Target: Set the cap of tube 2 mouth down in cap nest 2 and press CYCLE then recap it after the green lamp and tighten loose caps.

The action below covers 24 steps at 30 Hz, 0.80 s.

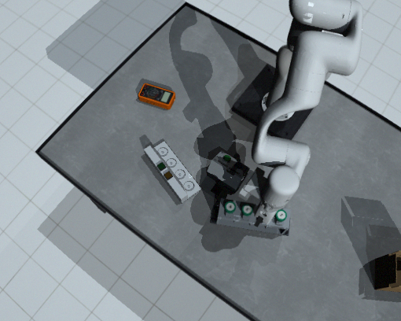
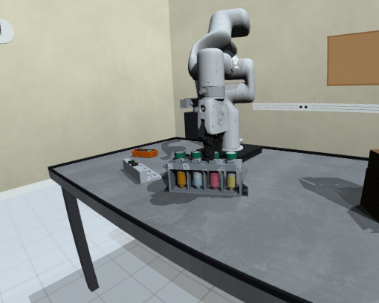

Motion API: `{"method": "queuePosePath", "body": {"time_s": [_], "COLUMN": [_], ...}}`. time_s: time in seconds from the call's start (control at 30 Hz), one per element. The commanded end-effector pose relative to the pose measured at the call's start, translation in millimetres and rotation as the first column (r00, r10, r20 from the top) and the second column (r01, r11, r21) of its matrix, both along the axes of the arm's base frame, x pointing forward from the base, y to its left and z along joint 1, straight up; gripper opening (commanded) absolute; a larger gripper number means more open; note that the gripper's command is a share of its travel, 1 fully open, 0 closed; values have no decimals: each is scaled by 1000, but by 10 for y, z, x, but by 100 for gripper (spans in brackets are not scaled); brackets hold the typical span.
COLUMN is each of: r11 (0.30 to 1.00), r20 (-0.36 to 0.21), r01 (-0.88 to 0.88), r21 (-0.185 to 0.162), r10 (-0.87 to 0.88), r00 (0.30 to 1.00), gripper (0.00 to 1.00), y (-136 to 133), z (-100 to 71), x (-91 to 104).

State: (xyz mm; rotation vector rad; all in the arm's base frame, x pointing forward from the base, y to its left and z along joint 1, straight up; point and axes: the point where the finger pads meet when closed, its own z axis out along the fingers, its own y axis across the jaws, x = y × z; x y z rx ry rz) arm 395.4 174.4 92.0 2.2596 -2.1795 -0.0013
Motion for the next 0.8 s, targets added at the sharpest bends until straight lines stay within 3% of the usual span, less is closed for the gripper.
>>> {"method": "queuePosePath", "body": {"time_s": [0.0,0.23,0.5,0.57,0.73,0.77], "r11": [983,859,607,607,374,355], "r20": [6,6,6,6,5,5], "r01": [-186,-512,-794,-794,-927,-935], "r21": [2,0,-1,-1,-2,-2], "r10": [186,512,794,794,927,935], "r00": [983,859,607,607,374,355], "gripper": [0,0,0,0,0,0], "y": [8,8,8,8,8,8], "z": [18,20,23,23,24,24], "x": [18,18,18,18,18,18]}}
